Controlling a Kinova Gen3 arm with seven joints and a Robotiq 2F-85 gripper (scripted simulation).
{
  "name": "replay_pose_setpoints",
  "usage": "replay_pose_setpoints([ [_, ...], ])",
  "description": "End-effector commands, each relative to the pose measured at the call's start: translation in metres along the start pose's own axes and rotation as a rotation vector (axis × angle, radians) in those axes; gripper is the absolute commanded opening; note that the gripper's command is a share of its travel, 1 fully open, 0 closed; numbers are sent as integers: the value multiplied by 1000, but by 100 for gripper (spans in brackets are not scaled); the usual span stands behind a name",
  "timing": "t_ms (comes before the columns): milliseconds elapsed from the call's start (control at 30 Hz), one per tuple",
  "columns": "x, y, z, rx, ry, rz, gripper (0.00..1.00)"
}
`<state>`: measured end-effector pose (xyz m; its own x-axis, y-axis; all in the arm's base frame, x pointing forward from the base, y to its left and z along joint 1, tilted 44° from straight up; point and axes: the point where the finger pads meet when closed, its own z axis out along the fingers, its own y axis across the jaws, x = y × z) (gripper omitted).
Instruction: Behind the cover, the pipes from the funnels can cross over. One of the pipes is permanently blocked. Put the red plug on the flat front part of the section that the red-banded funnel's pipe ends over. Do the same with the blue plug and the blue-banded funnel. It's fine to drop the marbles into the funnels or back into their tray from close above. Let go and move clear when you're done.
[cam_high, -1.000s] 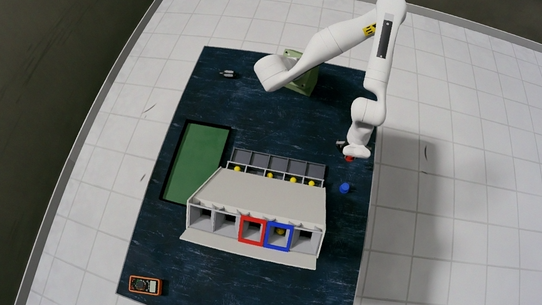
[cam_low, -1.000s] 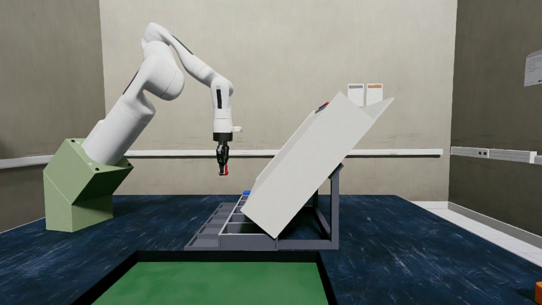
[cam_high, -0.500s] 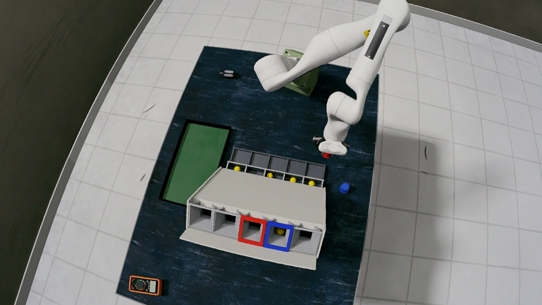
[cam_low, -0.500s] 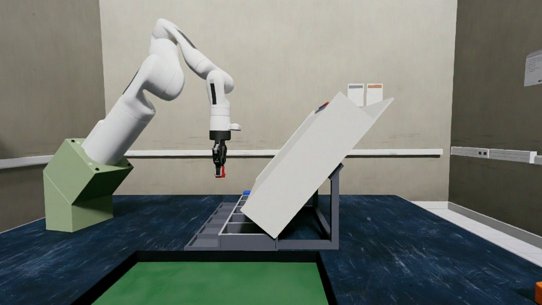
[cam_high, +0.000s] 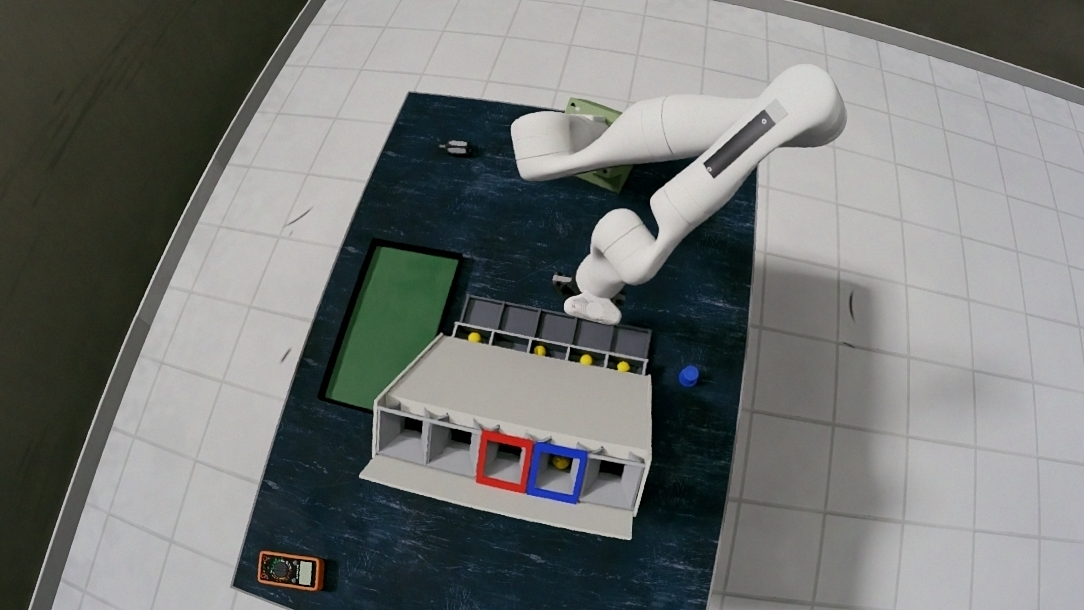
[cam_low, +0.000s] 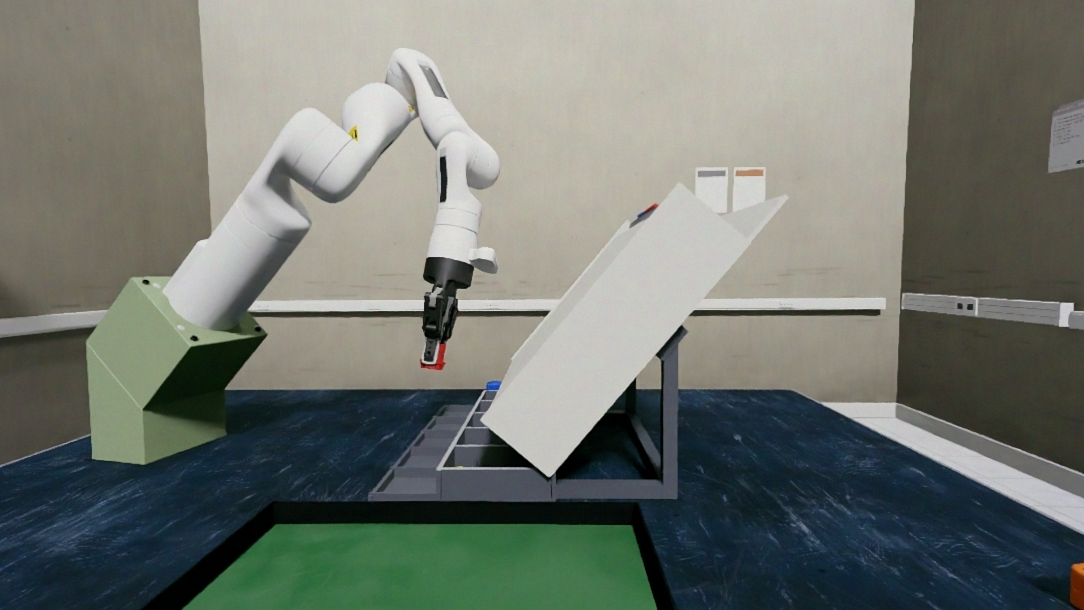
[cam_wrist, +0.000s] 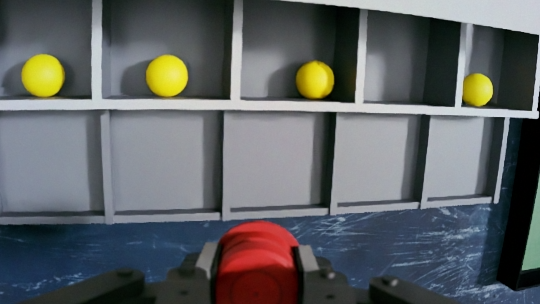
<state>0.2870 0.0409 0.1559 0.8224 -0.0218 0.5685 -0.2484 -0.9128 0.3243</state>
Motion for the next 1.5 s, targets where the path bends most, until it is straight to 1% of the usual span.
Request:
replay_pose_setpoints([
  [0,4,54,5,196,130,-11,0],
  [67,4,54,5,196,130,-11,0],
  [133,4,54,5,180,116,-10,0],
  [233,4,54,5,174,110,-10,0],
  [267,16,115,15,183,101,-16,0],
  [333,17,121,16,185,98,-15,0],
  [400,19,134,18,183,89,-14,0],
  [567,24,188,27,172,68,-12,0],
  [733,24,190,27,192,88,-13,0],
  [800,24,190,27,192,88,-13,0],
  [833,25,190,27,211,117,-17,0],
  [933,25,190,27,227,151,-19,0],
  [1467,25,191,28,228,151,-19,0],
])
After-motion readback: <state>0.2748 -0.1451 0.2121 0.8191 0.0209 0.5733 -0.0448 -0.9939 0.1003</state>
